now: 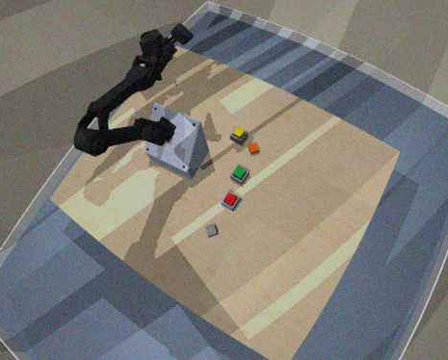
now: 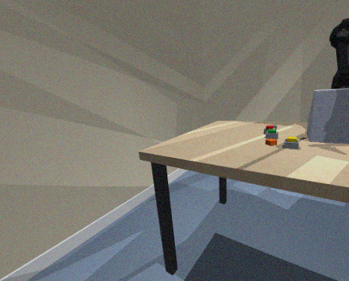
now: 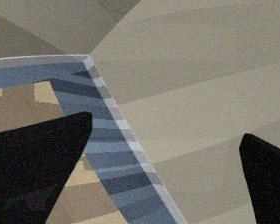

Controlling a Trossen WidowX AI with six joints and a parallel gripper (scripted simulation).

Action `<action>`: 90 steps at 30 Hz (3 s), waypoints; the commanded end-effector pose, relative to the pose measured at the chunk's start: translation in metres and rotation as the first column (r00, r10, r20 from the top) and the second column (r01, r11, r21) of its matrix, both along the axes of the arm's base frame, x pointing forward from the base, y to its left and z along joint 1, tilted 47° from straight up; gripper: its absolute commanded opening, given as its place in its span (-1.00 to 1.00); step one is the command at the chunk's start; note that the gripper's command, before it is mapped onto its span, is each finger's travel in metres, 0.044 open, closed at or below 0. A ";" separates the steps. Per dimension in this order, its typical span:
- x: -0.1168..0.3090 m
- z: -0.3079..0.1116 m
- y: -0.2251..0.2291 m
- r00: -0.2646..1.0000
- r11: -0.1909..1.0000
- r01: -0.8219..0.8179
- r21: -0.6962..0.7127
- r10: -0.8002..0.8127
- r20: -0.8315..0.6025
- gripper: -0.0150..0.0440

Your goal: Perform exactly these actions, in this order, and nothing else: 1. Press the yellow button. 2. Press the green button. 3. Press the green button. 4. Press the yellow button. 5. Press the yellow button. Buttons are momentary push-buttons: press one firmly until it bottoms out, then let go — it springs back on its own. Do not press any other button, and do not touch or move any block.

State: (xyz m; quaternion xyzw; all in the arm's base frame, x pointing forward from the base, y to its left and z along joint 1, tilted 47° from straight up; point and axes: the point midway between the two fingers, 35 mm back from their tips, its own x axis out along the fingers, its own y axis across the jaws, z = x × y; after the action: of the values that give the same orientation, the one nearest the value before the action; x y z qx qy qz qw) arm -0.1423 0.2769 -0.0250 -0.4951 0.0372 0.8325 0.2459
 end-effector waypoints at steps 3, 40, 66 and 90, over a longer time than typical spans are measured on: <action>0.089 -0.042 0.011 0.769 0.719 0.639 -0.274 -0.610 0.193 0.86; 0.301 -0.084 -0.123 -0.824 -0.805 0.446 0.392 -0.198 0.531 0.86; 0.313 -0.127 -0.166 -0.825 -0.804 0.445 0.395 -0.196 0.530 -0.42; 0.319 -0.146 -0.186 -0.825 -0.803 0.445 0.396 -0.196 0.530 -0.42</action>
State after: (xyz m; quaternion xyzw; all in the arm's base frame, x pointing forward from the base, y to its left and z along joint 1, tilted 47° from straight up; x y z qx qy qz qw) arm 0.1770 0.0977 -0.1668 -0.3234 0.5962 -0.2183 0.7017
